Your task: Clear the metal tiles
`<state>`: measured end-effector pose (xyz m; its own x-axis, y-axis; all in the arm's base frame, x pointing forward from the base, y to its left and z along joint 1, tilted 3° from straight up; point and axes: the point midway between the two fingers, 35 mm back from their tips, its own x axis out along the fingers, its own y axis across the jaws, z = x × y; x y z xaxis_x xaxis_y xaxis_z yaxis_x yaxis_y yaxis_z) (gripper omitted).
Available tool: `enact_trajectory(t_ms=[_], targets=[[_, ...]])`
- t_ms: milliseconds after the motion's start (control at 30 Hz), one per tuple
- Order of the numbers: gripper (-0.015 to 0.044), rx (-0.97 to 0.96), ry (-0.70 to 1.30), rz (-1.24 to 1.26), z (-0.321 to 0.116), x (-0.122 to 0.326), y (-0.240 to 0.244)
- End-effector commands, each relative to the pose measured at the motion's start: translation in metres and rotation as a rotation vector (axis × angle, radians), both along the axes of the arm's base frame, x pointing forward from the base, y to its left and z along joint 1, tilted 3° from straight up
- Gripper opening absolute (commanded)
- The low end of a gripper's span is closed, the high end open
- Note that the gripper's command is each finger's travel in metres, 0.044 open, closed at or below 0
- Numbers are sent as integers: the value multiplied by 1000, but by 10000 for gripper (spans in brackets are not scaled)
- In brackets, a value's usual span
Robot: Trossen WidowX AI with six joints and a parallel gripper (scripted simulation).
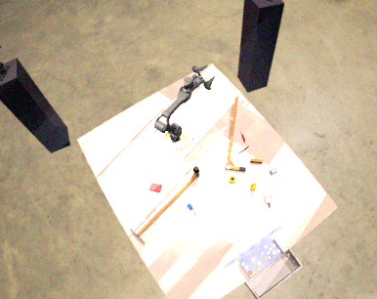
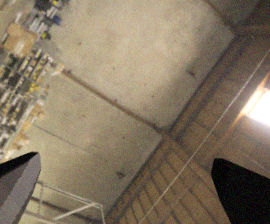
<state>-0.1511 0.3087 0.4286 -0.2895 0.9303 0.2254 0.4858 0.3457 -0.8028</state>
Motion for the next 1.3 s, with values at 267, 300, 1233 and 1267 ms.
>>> enact_trajectory(t_ms=[267,300,1233,1267], targets=[[440,-44,94,-104,4,47,15],[440,-48,101,-112,4,51,16],[440,-114,326,-362,7,161,25],[440,-115,335,-371,7,165,24]])
